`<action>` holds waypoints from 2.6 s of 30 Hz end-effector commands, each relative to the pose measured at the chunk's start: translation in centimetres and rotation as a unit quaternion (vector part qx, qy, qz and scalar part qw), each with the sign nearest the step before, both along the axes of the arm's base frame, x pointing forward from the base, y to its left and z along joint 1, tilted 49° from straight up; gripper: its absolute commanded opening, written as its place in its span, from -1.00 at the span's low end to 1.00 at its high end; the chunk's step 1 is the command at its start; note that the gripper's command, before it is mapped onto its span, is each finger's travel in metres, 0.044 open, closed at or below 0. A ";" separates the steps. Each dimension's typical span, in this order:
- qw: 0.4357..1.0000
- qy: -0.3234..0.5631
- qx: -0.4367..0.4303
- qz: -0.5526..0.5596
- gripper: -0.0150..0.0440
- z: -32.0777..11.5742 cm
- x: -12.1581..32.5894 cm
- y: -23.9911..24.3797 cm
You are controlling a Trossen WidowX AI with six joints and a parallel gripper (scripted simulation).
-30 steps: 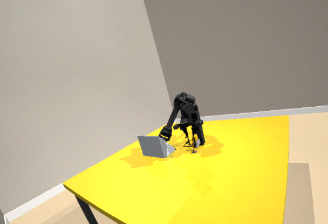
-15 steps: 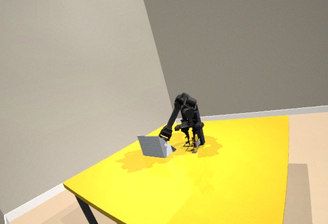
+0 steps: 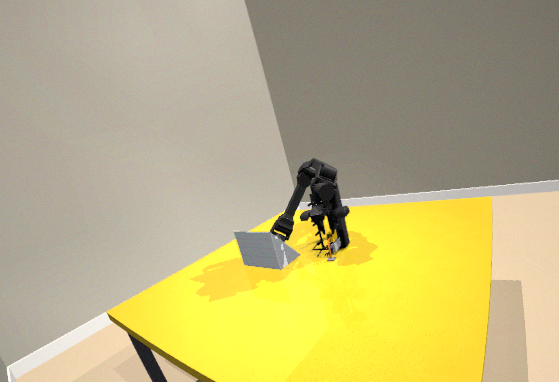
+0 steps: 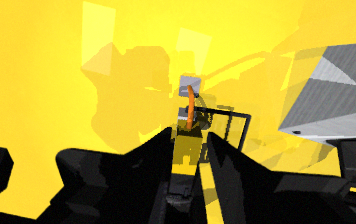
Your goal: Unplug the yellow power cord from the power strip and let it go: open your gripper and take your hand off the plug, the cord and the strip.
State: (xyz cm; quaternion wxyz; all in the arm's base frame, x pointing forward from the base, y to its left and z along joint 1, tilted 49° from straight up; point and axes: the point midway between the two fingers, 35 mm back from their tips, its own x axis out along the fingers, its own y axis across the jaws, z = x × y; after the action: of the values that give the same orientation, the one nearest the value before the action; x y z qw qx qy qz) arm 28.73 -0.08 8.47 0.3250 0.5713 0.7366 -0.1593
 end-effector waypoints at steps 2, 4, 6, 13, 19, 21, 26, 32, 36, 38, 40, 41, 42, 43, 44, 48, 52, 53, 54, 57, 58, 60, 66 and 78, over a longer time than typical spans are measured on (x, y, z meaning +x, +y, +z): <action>1.000 0.002 0.001 -0.003 0.05 0.7 -0.3 0.5; 1.000 0.002 0.001 -0.003 0.05 0.9 -0.4 0.7; 1.000 0.002 0.001 -0.003 0.05 1.1 -0.5 0.9; 1.000 0.002 0.001 -0.003 0.05 0.8 -0.6 1.2; 1.000 0.002 0.001 -0.003 0.05 0.3 -0.7 1.8; 1.000 0.001 0.001 0.000 -0.13 0.5 -0.7 1.6; 1.000 0.001 0.001 0.000 -0.37 0.5 -0.7 1.6; 1.000 0.001 0.001 0.000 -0.49 0.4 -0.6 1.6; 1.000 0.001 0.001 0.000 -0.49 0.2 -0.5 1.3; 1.000 0.001 0.001 0.000 -0.49 0.0 -0.4 1.1; 1.000 0.001 0.000 0.000 -0.49 -0.2 -0.2 0.9; 1.000 0.001 0.000 0.000 -0.49 -0.4 -0.2 0.8; 1.000 0.001 0.000 0.000 -0.49 -0.5 -0.1 0.7; 1.000 0.001 0.000 0.000 -0.49 -0.6 -0.1 0.7; 1.000 0.001 0.000 -0.001 -0.49 -0.7 0.0 0.5; 1.000 0.001 0.000 -0.001 -0.49 -1.1 0.2 0.1; 1.000 0.001 0.000 -0.001 -0.49 -1.6 0.4 -0.3; 1.000 0.001 0.000 -0.001 -0.49 -1.7 0.5 -0.4; 1.000 0.001 0.000 -0.001 -0.49 -1.8 0.5 -0.5; 1.000 0.001 0.000 -0.001 -0.49 -2.1 0.7 -0.8; 1.000 0.001 0.000 -0.002 -0.49 -2.2 0.7 -1.0; 1.000 0.001 -0.001 -0.002 -0.49 -2.4 0.8 -1.2; 1.000 0.001 0.000 -0.002 -0.40 -2.8 0.9 -1.5; 1.000 0.001 0.001 -0.003 0.67 -2.4 0.8 -0.6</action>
State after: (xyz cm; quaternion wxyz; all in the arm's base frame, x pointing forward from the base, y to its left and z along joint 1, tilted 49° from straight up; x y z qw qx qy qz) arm 29.43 -0.74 6.00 0.3242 0.5712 0.7370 -0.1595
